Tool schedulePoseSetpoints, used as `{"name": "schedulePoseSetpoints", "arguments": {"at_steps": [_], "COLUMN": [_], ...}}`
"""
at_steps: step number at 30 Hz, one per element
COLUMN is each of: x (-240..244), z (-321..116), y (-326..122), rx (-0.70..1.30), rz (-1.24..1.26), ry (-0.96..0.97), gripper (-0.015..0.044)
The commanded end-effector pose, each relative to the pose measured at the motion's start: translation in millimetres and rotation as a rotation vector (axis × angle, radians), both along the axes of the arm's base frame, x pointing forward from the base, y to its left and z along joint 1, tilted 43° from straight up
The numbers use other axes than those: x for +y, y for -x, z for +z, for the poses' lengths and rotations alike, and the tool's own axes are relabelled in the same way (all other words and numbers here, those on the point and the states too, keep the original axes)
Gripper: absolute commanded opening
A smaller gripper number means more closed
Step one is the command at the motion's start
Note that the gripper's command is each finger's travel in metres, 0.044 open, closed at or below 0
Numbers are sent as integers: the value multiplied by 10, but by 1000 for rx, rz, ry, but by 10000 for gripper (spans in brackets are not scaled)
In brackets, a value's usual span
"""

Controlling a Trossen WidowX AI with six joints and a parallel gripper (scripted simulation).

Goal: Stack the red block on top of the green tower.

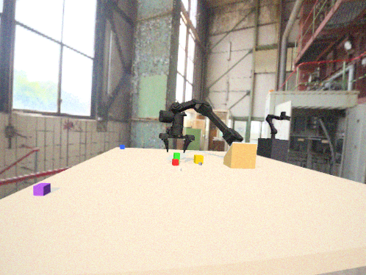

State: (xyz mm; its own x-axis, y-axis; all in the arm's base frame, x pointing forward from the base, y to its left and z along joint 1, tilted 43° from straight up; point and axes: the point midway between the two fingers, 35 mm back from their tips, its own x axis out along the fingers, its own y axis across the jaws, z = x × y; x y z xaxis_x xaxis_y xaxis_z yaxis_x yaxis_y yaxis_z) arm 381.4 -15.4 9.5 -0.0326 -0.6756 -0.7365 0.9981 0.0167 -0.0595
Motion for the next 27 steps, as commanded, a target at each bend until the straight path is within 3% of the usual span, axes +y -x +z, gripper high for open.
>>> {"name": "schedulePoseSetpoints", "arguments": {"at_steps": [1,27], "x": [-141,-390], "z": [-152,-411], "y": [31,34], "rx": [12,12], "rz": [0,0], "ry": [6,8], "gripper": [440,440]}}
